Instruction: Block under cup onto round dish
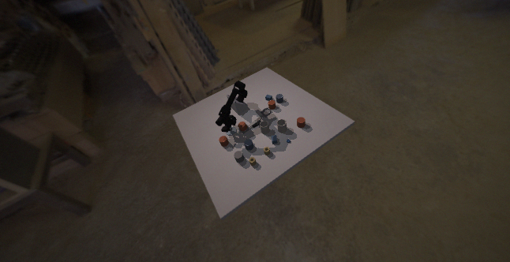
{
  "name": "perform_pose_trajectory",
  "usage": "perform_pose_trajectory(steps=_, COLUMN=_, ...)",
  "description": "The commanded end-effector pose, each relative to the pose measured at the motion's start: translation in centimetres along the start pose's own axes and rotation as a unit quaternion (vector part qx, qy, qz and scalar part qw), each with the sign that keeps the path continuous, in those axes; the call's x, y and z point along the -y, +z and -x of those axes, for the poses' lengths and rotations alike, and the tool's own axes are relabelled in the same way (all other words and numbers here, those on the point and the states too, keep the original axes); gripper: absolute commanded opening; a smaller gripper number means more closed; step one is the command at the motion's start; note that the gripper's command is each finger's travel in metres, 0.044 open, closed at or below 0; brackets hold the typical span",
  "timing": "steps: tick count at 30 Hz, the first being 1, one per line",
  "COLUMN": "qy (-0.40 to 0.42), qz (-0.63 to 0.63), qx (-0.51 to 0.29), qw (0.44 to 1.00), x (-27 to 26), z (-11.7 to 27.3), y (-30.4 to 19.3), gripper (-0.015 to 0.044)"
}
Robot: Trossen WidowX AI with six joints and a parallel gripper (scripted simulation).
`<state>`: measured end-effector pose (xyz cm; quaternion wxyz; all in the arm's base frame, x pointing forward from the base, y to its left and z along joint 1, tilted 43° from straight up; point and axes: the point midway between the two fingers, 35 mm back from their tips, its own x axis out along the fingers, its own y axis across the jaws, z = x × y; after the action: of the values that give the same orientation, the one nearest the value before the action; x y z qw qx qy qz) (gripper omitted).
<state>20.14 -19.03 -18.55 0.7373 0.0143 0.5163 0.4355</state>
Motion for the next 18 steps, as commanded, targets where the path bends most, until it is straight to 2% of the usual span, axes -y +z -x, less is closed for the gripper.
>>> perform_pose_trajectory(steps=1, qy=0.002, qz=-0.005, qx=0.002, qw=1.0, x=-0.2, z=-0.8, y=0.0, gripper=0.0)
perform_pose_trajectory(steps=8, qy=0.002, qz=-0.004, qx=0.003, qw=1.0, x=-0.2, z=-1.8, y=0.0, gripper=0.0)
perform_pose_trajectory(steps=18, qy=0.002, qz=0.0, qx=0.0, qw=1.0, x=-0.1, z=-1.3, y=0.0, gripper=0.0263)
